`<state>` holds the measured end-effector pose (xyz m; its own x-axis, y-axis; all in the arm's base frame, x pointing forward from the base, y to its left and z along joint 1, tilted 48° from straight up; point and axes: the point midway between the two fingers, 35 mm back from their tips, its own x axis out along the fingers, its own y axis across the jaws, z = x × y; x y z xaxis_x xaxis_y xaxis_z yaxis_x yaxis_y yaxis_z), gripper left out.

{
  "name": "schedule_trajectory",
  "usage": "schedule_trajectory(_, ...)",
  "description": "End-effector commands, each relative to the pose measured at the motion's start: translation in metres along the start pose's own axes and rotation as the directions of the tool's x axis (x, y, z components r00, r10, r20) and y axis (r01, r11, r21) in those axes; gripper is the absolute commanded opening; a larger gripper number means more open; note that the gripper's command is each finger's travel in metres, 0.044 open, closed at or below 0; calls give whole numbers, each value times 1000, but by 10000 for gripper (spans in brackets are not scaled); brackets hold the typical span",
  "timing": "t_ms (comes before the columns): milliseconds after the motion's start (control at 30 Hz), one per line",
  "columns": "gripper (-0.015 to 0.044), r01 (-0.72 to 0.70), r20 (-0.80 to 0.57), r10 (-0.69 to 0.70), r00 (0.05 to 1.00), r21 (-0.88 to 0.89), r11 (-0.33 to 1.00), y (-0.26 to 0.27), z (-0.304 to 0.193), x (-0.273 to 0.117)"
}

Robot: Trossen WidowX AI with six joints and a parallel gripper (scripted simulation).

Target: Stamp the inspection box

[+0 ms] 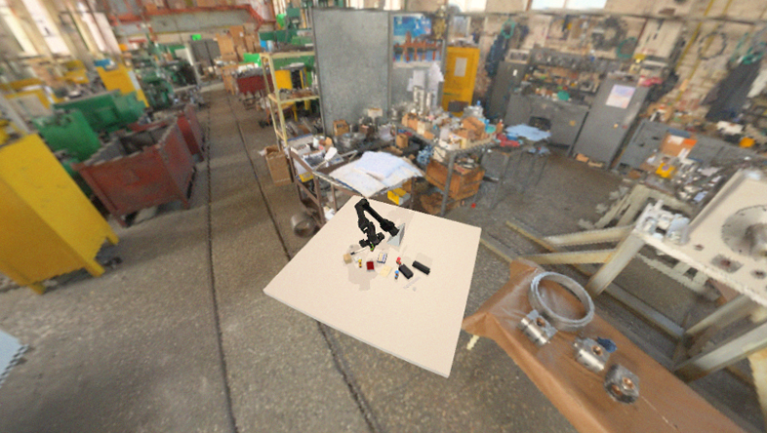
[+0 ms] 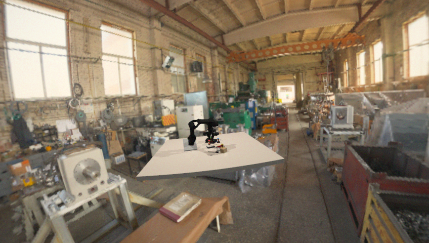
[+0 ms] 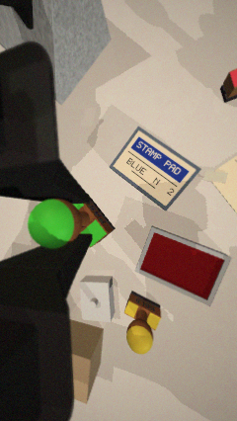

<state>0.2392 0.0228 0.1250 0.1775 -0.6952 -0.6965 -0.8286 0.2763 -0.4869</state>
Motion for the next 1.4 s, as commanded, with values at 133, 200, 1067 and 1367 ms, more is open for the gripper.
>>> schedule_trajectory(133,0,0,-11,0,1000,-8,1000,12,-32,6)
schedule_trajectory(200,0,0,-11,0,1000,-8,1000,14,-37,7)
schedule_trajectory(1067,0,-3,-5,3,1000,-8,1000,13,-37,43)
schedule_trajectory(1367,0,-1,-7,1,1000,-7,1000,12,-38,57)
